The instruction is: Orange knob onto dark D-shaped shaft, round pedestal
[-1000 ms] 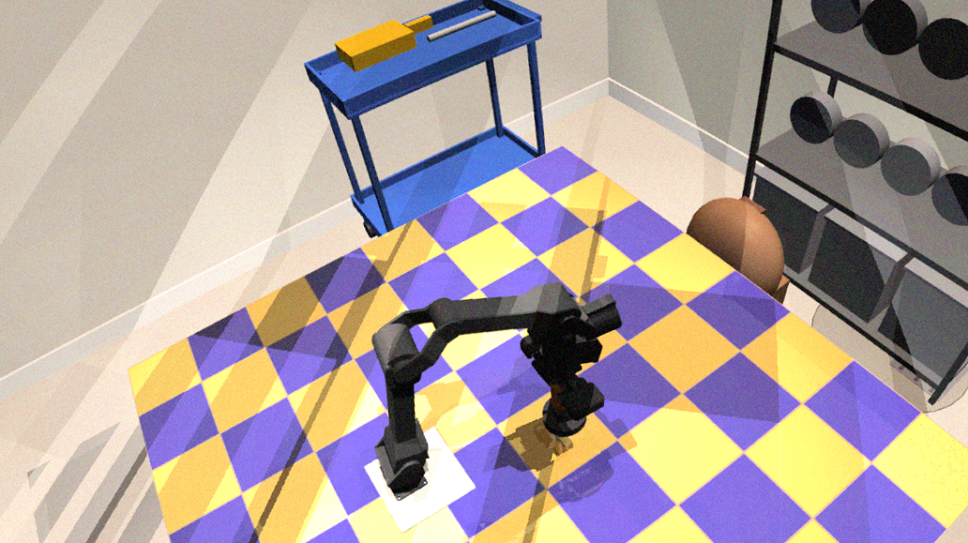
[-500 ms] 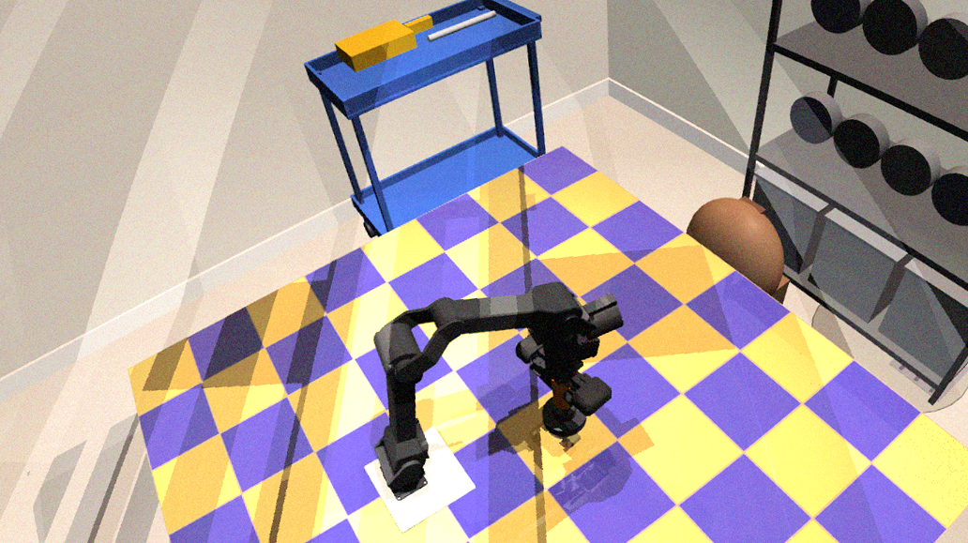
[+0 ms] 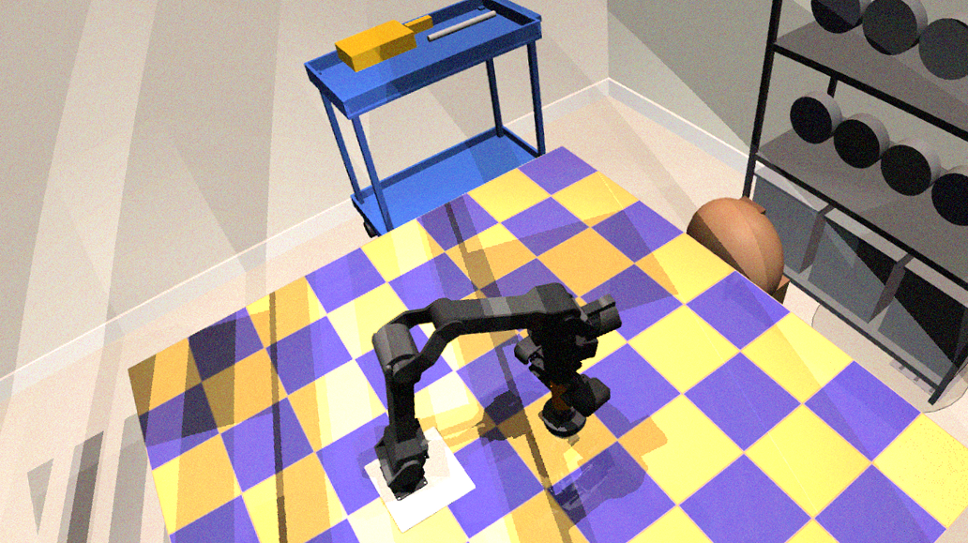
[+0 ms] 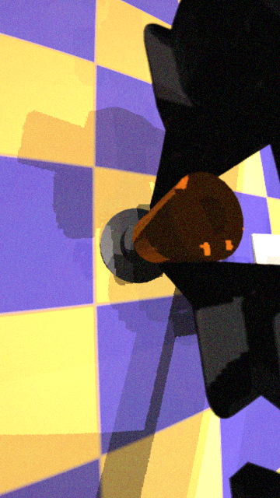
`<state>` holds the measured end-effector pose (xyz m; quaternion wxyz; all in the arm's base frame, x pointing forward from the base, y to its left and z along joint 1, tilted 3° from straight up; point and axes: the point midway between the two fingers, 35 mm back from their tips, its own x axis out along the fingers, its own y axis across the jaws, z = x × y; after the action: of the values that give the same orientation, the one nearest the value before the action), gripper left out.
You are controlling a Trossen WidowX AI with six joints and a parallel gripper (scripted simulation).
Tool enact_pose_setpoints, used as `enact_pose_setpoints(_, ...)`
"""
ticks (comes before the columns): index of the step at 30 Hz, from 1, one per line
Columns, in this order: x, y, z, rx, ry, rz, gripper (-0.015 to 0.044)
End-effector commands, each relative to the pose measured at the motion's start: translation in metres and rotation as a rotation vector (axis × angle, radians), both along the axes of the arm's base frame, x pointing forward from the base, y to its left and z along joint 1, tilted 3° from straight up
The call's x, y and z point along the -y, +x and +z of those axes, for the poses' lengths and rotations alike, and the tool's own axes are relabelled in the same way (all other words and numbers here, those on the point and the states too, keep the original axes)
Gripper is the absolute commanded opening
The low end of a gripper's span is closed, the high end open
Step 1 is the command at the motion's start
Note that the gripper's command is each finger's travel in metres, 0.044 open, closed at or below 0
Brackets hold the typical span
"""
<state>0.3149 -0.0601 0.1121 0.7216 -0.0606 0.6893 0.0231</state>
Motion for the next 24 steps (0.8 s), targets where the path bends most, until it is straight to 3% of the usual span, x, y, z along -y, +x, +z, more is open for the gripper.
enact_pose_setpoints(1, -0.0005, -0.0001, 0.0034, 0.002, 0.002, 0.004, 0.0)
enact_pose_setpoints(10, 0.0, 0.0025, 0.0038, -0.008, -0.009, 0.213, 0.0)
enact_pose_setpoints(24, 0.0001, 0.0016, -0.0004, -0.008, -0.009, 0.213, 0.0)
